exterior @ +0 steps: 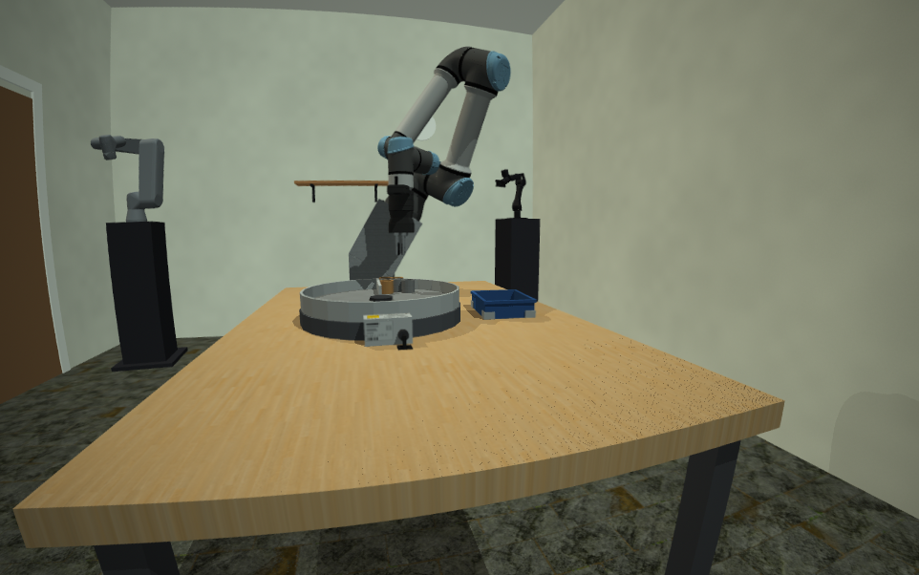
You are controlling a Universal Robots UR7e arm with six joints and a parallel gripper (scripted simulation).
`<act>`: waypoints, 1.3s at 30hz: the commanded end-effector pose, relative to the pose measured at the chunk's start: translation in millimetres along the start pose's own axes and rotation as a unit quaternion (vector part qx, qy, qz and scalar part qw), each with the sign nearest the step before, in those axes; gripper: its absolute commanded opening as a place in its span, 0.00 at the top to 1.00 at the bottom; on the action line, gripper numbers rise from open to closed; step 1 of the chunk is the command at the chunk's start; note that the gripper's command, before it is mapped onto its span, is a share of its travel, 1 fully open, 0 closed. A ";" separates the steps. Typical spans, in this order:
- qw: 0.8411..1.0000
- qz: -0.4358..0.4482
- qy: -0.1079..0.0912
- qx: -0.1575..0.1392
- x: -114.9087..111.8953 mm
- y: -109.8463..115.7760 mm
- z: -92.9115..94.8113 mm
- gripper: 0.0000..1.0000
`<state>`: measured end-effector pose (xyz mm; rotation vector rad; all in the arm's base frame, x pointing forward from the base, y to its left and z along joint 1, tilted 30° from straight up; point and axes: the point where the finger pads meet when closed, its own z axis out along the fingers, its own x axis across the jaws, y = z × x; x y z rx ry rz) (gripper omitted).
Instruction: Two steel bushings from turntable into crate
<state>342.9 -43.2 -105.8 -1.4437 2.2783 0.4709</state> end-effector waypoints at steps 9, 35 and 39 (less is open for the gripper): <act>1.000 0.002 0.002 0.004 -25.4 1.4 18.8 0.66; 1.000 0.000 0.001 0.003 -30.4 2.5 22.1 0.52; 1.000 0.000 0.001 0.003 -30.4 2.5 22.1 0.52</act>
